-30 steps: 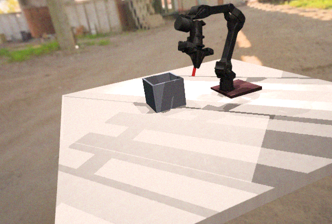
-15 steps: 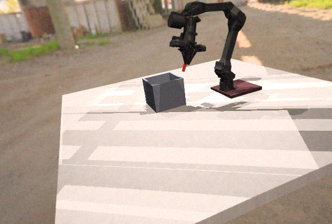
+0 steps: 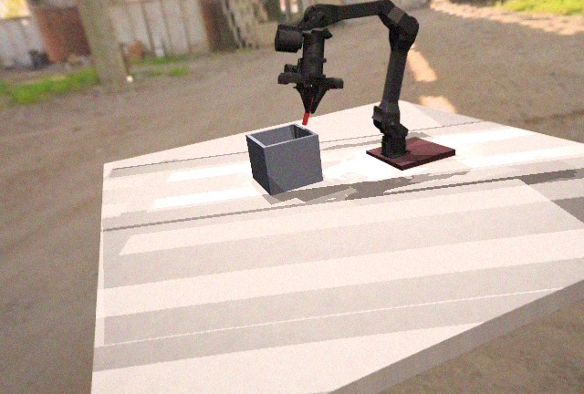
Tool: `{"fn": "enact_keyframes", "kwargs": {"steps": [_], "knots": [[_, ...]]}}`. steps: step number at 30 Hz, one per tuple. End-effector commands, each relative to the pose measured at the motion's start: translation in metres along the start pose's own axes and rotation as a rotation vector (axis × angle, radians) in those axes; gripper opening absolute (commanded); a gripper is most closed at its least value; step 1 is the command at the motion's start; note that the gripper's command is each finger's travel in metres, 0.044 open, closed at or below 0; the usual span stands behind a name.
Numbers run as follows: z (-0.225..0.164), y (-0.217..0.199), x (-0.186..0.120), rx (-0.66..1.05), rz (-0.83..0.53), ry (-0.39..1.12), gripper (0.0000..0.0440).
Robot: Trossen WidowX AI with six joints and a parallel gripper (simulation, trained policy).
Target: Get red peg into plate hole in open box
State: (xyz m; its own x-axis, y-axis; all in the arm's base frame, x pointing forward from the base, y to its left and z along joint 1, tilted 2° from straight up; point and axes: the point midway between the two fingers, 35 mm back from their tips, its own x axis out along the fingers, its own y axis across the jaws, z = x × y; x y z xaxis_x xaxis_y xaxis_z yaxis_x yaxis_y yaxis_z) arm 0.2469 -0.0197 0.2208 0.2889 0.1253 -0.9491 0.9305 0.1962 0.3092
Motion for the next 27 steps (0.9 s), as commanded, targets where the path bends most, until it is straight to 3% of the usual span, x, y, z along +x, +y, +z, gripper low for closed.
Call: {"fn": "enact_keyframes", "kwargs": {"steps": [1,27], "knots": [[0.009,0.004,0.004,0.004,-0.014,0.004,0.0000],[0.057,0.018,0.065,-0.020,-0.071,0.072,0.0000]]}}
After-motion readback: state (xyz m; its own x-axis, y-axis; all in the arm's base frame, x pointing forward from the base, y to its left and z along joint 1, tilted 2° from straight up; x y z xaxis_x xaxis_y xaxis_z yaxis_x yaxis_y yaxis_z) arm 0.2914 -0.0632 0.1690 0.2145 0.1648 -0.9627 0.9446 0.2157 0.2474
